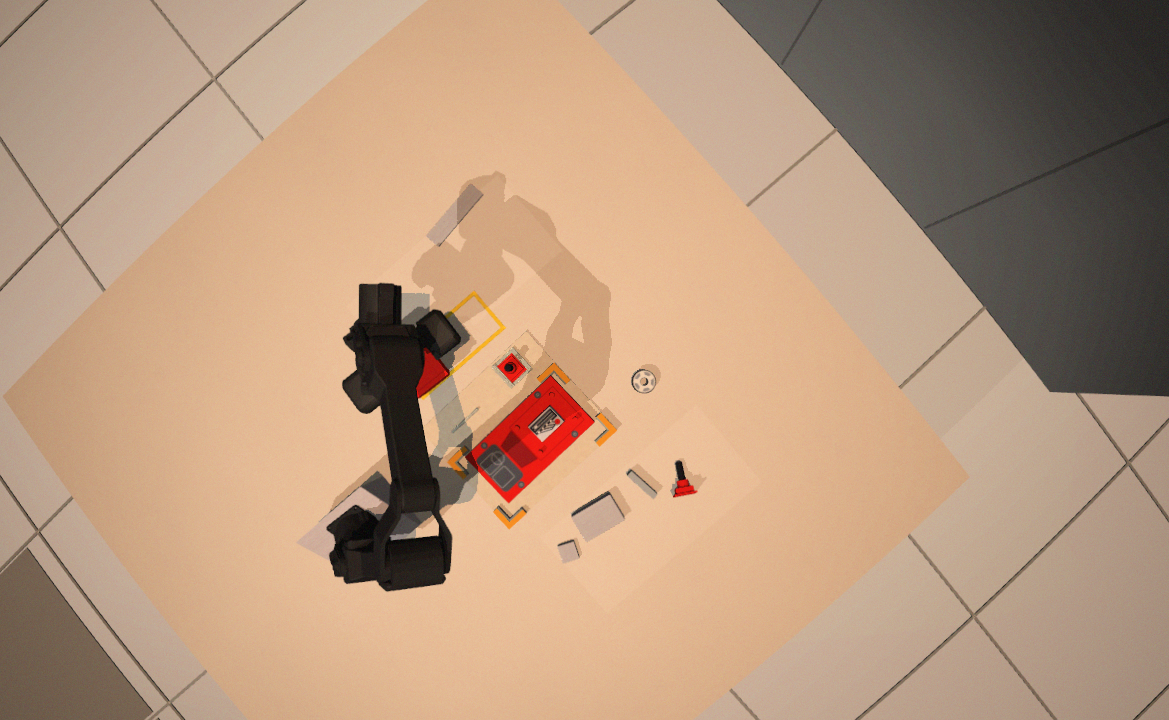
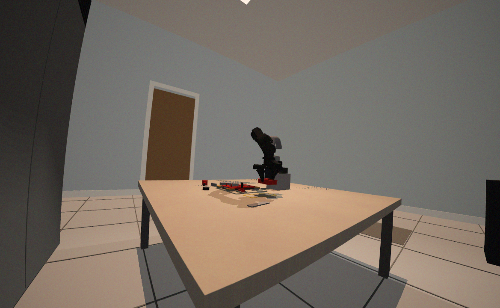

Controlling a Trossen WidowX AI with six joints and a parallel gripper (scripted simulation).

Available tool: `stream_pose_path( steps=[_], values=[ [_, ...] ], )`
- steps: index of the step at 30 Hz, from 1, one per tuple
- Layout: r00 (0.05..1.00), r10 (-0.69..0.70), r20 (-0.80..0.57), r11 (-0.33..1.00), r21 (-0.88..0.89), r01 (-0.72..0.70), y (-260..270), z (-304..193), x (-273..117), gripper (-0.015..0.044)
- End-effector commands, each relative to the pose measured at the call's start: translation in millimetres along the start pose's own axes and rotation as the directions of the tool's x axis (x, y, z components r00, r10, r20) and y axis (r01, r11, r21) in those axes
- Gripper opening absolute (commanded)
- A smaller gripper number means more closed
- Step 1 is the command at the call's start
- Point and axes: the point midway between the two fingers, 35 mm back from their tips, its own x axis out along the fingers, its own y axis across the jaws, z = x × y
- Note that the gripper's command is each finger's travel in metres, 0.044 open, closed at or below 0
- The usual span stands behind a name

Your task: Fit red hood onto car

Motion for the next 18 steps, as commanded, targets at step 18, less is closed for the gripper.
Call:
stream_pose_path(
  steps=[18],
  values=[
    [1.000, -0.003, 0.016, 0.977, 0.213, 0.000, -22.8, -23.1, -31.8, 0.0000]
  ],
)
